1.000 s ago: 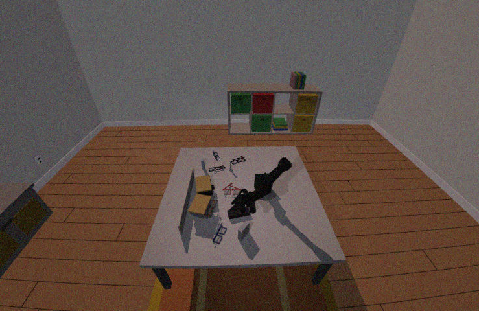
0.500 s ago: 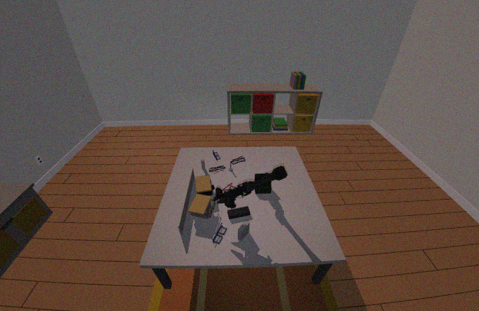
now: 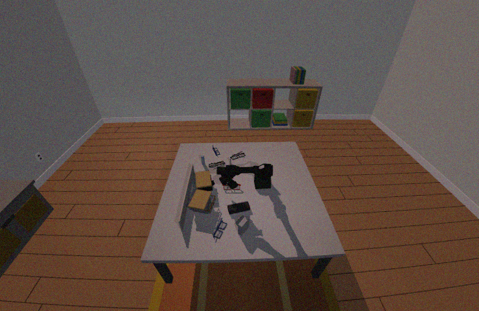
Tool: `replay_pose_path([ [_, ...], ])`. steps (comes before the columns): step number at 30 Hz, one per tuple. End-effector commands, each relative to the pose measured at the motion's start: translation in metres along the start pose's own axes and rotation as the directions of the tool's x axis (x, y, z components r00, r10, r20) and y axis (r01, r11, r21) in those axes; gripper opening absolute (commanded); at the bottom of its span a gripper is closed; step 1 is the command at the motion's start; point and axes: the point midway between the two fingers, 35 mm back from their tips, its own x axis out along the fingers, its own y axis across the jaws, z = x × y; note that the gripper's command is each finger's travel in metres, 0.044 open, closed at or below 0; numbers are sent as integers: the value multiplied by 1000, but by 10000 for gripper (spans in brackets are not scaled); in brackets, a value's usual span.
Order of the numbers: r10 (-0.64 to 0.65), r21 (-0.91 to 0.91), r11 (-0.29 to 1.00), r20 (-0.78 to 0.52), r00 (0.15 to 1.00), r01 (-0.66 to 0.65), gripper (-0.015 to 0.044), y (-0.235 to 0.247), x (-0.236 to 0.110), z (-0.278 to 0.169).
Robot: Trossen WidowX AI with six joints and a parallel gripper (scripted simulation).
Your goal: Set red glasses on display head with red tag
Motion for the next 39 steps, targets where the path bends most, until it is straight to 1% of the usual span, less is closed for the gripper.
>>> replay_pose_path([
  [1, 229, 407, 894, -55, 972, -187, 200, 1, 10, -53],
  [3, 326, 574, 781, -37, 945, -247, 200, 5, 10, -70],
  [5, 358, 628, 732, -24, 933, -265, 200, 11, 7, -75],
  [15, 358, 628, 732, -24, 933, -265, 200, 11, 7, -75],
  [18, 358, 628, 732, -24, 933, -265, 121, 11, 7, -75],
  [28, 358, 628, 732, -24, 933, -265, 120, 12, 8, -75],
  [39, 357, 628, 732, -25, 934, -263, 120, 17, 23, -73],
])
